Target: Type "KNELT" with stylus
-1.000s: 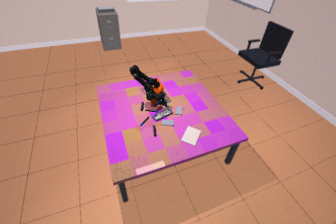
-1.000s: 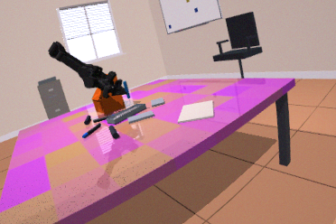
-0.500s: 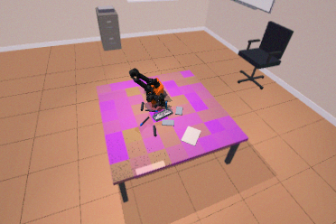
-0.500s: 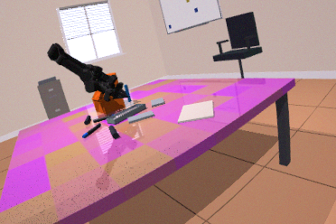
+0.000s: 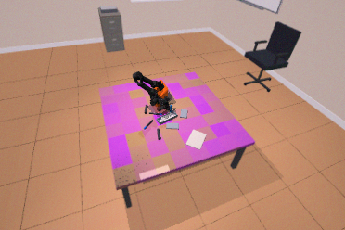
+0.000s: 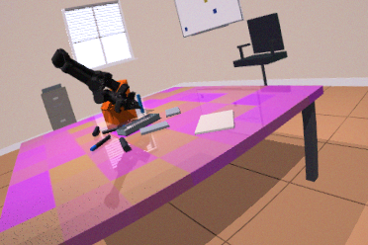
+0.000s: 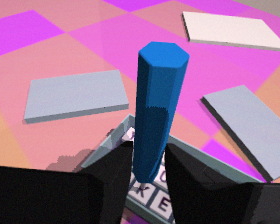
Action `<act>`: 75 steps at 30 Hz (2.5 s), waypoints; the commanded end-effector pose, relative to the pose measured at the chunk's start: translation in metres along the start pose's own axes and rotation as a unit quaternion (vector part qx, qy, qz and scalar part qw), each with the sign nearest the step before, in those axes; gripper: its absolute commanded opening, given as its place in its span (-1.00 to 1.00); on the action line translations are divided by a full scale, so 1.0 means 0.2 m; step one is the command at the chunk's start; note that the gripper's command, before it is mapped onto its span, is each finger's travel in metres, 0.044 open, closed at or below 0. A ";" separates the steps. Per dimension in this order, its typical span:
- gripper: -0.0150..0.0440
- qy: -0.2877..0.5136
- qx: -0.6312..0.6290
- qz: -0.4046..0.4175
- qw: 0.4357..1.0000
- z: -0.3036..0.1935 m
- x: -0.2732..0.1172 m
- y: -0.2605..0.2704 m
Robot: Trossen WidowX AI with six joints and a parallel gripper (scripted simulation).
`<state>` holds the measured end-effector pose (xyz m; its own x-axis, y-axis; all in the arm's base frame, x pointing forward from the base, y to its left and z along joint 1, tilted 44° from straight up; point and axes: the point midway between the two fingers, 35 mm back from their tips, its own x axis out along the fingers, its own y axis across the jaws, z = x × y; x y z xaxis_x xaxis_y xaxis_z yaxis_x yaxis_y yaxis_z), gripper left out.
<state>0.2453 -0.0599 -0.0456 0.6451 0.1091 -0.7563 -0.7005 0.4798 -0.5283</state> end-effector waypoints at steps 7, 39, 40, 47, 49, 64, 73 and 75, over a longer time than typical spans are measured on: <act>-0.22 -0.003 -0.001 0.002 1.000 -0.02 0.02 0.00; -0.22 -0.003 -0.001 0.002 1.000 0.08 -0.04 0.00; -0.22 -0.003 -0.001 0.002 1.000 0.09 -0.05 0.00; -0.20 -0.005 -0.003 0.002 1.000 0.12 -0.06 0.00; -0.25 -0.005 -0.003 0.002 1.000 0.12 -0.06 0.00; -0.49 -0.004 -0.004 0.001 1.000 0.10 -0.07 -0.25; -0.49 -0.004 -0.004 0.000 1.000 0.08 -0.11 -0.45; -0.49 -0.004 -0.004 -0.001 1.000 0.07 -0.13 -0.49</act>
<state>0.2971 -0.0912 0.0225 0.6453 0.1111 -0.7558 -0.7021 0.4762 -0.5295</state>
